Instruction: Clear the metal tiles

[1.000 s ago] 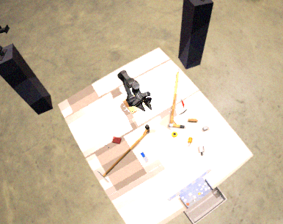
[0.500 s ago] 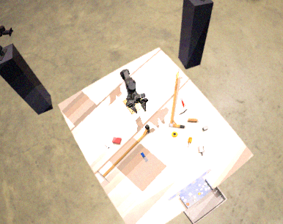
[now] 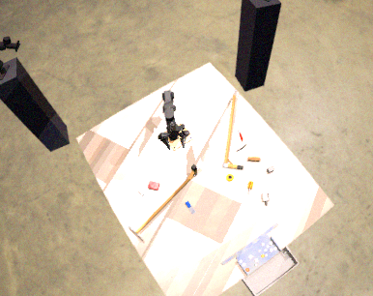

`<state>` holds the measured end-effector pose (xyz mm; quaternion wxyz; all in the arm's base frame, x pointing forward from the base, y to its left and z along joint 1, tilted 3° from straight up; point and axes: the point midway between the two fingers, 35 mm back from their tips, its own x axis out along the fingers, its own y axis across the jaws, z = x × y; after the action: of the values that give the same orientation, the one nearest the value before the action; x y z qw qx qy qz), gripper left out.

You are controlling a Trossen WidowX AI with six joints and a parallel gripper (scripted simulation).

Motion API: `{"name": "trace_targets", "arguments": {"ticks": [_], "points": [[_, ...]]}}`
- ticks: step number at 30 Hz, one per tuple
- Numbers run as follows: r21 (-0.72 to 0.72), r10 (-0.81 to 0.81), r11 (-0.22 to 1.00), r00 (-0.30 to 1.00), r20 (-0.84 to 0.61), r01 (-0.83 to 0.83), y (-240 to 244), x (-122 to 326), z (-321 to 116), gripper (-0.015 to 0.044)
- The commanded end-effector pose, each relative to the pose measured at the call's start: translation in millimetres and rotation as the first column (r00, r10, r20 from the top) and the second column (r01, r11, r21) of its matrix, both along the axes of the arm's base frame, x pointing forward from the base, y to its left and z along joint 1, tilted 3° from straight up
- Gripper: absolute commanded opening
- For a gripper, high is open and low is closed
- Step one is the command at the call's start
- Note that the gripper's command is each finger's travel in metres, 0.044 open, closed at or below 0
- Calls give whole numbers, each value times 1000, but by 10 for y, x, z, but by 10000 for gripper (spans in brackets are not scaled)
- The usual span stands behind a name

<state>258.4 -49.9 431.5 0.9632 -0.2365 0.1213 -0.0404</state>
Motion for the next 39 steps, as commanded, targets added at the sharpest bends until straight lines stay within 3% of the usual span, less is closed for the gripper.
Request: {"name": "trace_targets", "arguments": {"ticks": [1, 20, 39], "points": [[47, -54, 997, 999, 2, 54, -110, -81, 16, 440], [229, -290, 930, 957, -22, 287, -558, -388, -3, 440], [403, -510, 775, 858, -54, 486, -896, -768, -25, 440]]}}
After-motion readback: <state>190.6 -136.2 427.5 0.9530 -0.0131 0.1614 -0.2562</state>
